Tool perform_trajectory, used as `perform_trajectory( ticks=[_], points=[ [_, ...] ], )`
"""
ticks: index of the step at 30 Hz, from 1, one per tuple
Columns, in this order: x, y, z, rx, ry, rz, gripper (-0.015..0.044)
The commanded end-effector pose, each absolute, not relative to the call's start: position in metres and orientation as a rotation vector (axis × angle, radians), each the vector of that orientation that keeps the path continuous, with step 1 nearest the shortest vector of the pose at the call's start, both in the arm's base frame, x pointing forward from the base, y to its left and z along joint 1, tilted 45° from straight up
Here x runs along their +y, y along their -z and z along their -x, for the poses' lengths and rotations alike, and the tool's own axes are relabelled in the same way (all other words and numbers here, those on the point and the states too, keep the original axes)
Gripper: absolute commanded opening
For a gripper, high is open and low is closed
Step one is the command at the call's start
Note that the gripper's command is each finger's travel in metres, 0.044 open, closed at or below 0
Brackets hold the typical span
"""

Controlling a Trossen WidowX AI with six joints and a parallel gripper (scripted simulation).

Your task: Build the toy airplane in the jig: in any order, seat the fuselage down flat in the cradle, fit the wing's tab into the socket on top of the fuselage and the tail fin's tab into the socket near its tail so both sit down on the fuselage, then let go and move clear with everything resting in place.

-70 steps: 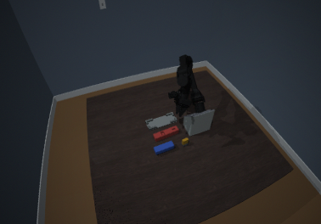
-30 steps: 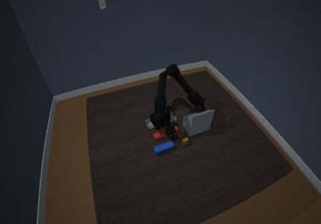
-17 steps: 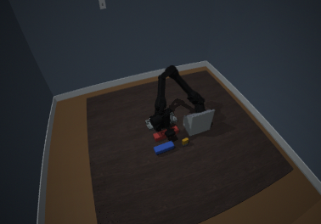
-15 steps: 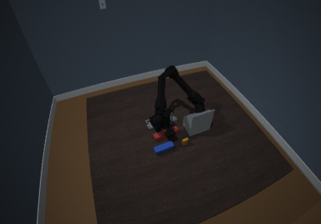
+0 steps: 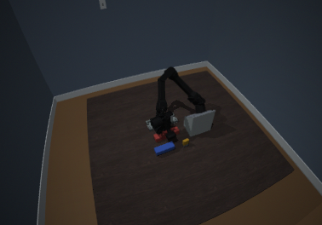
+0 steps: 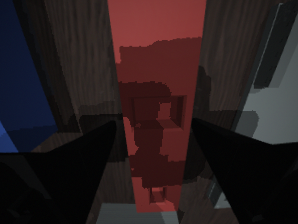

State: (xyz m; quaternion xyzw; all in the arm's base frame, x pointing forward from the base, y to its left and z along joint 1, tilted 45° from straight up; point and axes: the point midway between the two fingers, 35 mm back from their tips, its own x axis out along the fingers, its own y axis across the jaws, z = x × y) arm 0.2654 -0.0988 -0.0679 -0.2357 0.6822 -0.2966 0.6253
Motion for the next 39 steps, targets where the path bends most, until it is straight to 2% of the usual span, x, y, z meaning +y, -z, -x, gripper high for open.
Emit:
perform_trajectory(
  ticks=[1, 4, 11, 17, 39],
  points=[
    [-0.100, 0.069, -0.263, 1.570, 0.680, 0.551, 0.0282],
    [-0.100, 0.069, -0.263, 1.570, 0.680, 0.551, 0.0204],
    [-0.100, 0.069, -0.263, 1.570, 0.680, 0.551, 0.0157],
    [-0.093, 0.063, -0.267, 1.569, 0.676, 0.549, 0.0000],
    [-0.045, 0.019, -0.280, 1.570, 0.666, 0.542, 0.0000]
  ],
)
